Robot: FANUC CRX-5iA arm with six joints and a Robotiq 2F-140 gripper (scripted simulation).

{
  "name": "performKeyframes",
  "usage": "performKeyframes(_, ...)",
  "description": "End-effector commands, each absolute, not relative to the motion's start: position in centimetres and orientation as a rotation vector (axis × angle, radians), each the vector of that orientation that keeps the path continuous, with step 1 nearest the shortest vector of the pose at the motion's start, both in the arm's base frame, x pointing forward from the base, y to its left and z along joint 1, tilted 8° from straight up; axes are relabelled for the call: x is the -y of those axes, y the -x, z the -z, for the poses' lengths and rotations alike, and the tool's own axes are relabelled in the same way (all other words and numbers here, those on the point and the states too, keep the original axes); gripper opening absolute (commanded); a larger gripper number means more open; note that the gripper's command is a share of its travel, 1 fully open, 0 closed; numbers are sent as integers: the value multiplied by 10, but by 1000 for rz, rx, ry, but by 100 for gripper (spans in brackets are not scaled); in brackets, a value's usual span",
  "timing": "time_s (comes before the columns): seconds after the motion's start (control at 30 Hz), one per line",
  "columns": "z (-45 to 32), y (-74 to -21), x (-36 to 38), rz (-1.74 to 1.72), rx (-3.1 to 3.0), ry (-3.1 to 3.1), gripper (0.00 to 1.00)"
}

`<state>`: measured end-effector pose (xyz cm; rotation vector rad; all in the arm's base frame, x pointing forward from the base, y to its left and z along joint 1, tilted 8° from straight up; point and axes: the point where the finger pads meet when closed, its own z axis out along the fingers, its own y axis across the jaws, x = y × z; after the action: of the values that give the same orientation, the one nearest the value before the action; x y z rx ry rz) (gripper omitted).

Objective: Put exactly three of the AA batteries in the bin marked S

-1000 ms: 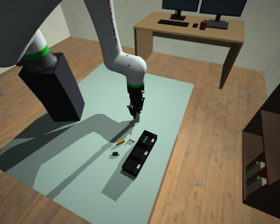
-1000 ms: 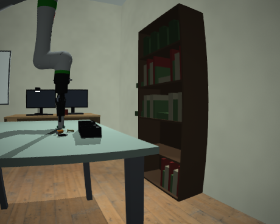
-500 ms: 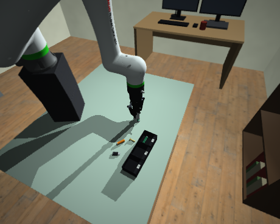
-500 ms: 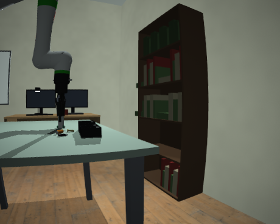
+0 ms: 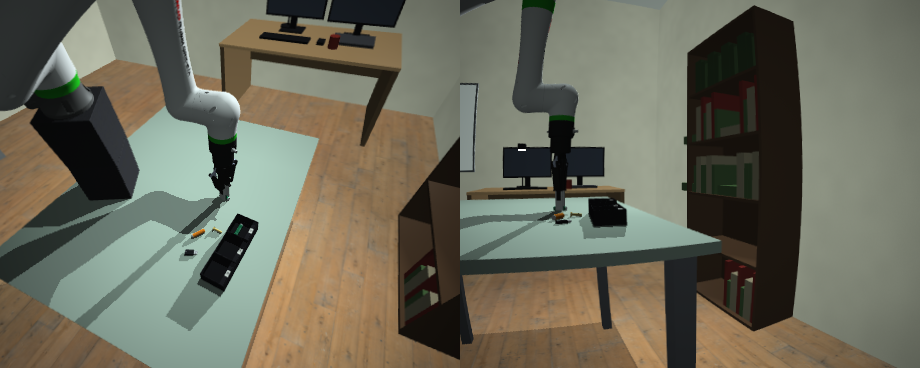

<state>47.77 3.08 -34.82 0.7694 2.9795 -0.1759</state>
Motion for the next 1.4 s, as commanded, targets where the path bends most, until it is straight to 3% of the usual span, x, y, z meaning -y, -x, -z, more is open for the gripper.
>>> performKeyframes(0.0,345,-477,-31,171,-2968,-766,5)
performKeyframes(0.63,289,-475,-38,171,-2968,-766,5)
performKeyframes(1.37,280,-478,-34,168,-2945,-839,5)
